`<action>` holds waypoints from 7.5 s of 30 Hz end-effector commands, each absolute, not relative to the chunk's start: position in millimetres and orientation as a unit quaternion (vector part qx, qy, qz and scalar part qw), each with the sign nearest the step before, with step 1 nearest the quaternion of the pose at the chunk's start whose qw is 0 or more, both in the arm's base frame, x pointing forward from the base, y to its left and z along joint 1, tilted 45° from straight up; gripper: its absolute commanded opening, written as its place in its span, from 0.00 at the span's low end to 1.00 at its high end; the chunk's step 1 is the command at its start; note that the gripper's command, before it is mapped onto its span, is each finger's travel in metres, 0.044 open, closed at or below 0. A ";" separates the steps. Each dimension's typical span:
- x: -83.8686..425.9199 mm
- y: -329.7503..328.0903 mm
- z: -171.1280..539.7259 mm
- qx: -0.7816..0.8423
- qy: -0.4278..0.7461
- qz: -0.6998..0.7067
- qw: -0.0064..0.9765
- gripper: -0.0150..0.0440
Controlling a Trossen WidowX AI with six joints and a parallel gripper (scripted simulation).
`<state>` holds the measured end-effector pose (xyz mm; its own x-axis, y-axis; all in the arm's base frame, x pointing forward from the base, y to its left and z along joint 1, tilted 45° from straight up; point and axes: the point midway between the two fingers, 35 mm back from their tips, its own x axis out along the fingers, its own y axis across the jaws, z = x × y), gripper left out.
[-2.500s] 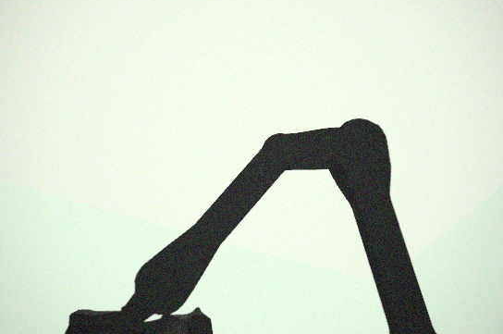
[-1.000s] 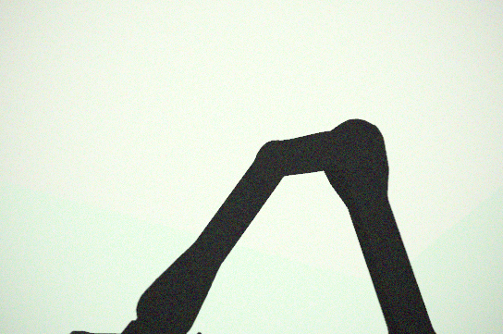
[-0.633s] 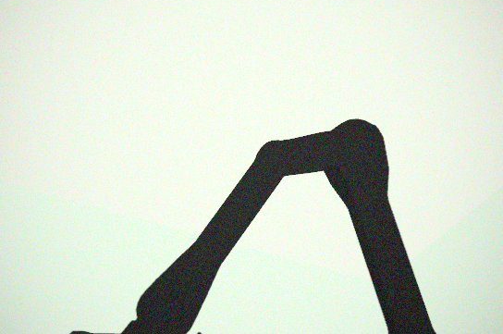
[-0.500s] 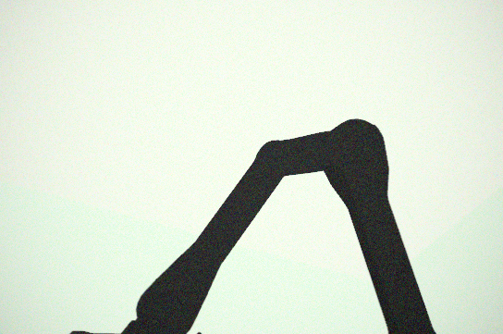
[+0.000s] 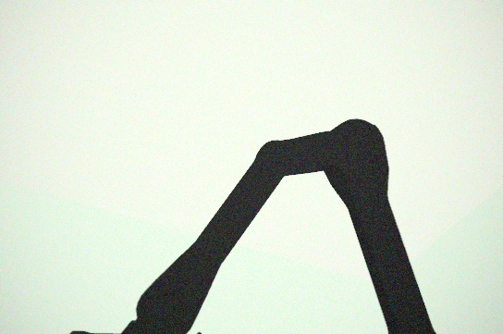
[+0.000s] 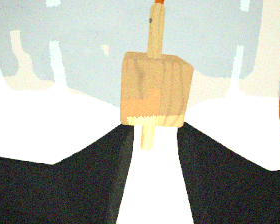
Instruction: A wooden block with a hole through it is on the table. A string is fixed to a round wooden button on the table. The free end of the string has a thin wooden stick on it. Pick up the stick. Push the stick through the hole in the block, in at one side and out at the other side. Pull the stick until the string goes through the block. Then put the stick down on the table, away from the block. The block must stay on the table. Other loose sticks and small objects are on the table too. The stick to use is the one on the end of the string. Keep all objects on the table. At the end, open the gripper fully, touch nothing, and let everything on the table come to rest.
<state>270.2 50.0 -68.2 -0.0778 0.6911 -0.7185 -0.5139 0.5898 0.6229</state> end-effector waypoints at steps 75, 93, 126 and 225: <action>274.2 50.8 -67.2 0.072 0.570 0.445 0.687 0.25; 275.8 52.4 -65.8 0.073 0.571 0.443 0.688 0.25; 252.0 41.8 -74.9 0.070 0.571 0.440 0.690 0.25; 186.4 13.5 -107.9 0.084 0.571 0.451 0.681 0.25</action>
